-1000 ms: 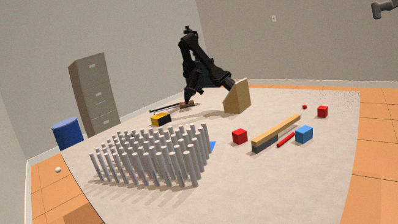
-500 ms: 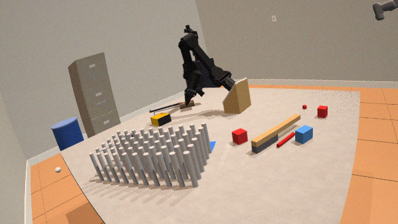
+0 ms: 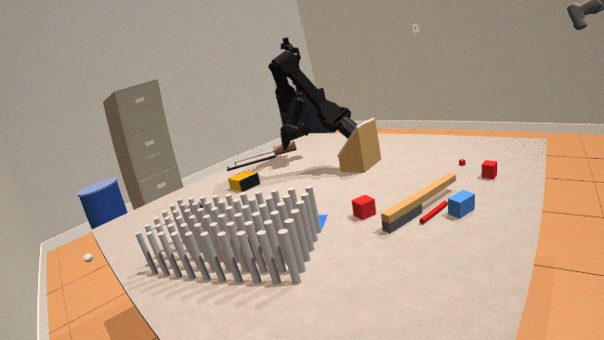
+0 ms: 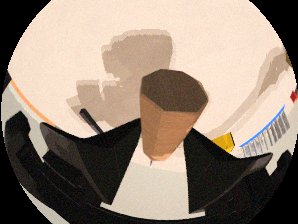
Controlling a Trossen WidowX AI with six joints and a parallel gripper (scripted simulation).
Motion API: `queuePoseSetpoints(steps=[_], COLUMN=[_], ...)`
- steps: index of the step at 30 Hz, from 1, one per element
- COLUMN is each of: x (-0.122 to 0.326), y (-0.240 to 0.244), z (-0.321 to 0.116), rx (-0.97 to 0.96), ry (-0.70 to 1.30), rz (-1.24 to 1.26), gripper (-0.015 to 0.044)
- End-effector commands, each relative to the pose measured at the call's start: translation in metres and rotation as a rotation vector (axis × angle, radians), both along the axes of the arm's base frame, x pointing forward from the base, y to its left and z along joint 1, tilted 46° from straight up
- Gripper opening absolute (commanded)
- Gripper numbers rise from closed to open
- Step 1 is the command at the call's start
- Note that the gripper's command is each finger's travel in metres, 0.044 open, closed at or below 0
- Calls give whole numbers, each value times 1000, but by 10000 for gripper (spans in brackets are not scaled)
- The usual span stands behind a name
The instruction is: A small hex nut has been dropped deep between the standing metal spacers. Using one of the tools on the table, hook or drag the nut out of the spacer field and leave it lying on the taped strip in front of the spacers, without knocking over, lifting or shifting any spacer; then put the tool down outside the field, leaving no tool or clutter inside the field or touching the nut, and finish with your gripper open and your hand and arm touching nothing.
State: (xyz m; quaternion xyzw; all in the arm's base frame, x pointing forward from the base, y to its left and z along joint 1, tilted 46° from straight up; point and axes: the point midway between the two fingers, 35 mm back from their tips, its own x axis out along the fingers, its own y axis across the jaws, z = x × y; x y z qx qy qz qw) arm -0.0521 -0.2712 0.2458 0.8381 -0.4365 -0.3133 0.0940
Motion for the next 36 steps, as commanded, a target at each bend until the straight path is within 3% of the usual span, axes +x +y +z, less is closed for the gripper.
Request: queuePoseSetpoints(steps=[1,18,36], x=[0,15,48], y=[13,71,64], z=[14,69,45], rx=[-9,-33,126], ry=[4,-14,-8], rz=[9,1,141], gripper=[0,0,0])
